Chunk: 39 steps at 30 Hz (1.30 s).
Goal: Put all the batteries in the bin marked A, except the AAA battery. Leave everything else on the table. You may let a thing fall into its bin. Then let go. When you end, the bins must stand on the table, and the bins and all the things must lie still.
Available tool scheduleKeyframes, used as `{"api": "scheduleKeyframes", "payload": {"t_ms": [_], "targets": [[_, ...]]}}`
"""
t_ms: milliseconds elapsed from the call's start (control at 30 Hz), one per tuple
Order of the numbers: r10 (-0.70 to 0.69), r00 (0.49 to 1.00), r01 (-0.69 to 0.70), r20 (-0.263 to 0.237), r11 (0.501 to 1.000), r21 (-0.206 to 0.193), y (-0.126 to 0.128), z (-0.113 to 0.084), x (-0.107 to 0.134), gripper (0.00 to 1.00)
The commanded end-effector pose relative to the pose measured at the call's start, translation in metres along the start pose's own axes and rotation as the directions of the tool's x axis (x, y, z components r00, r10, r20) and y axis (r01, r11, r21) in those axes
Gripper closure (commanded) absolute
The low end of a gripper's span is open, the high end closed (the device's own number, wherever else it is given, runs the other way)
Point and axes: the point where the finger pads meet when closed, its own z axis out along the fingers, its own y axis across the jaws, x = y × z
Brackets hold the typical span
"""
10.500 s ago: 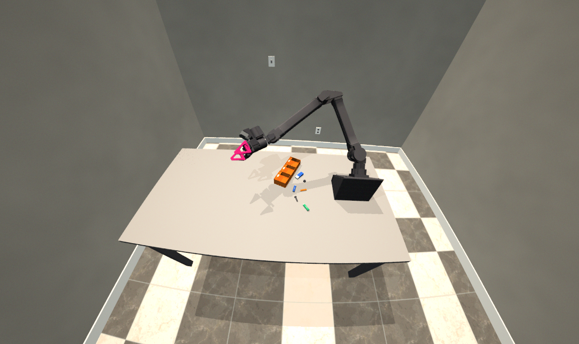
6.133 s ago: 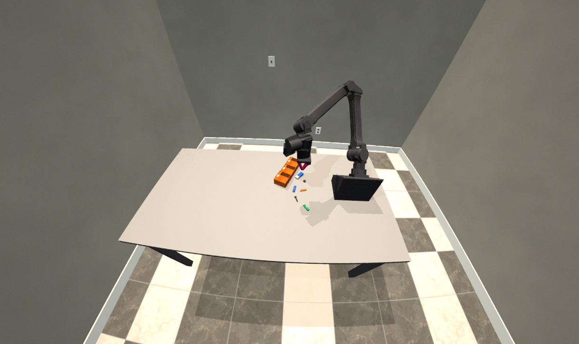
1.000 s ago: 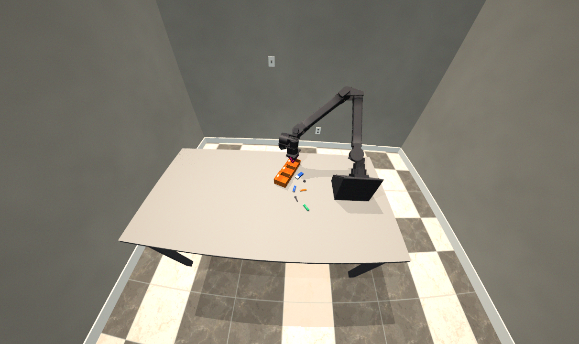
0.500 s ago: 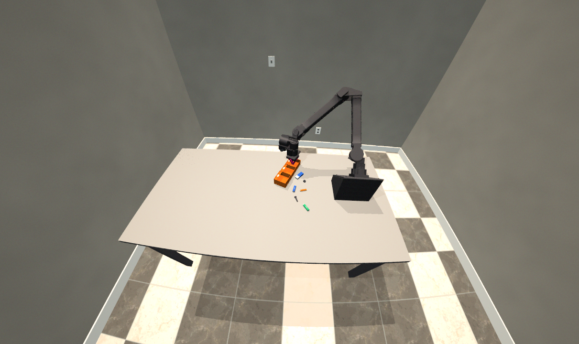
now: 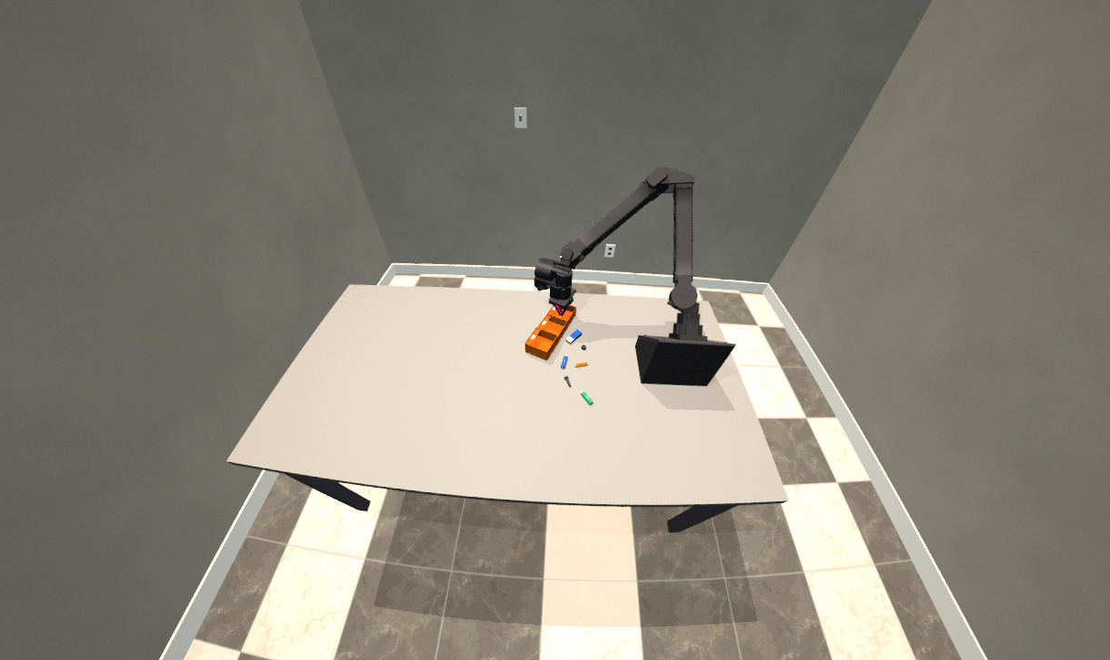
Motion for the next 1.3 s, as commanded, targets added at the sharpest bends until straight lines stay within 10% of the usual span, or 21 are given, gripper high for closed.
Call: {"api": "scheduleKeyframes", "payload": {"t_ms": [0,1267], "targets": [[0.001,1.000,-0.001,0.028,1.000,-0.004,-0.001,-0.007,-0.012,0.92],[0.016,0.998,-0.015,0.056,1.000,-0.009,-0.002,-0.045,-0.023,0.92]]}}
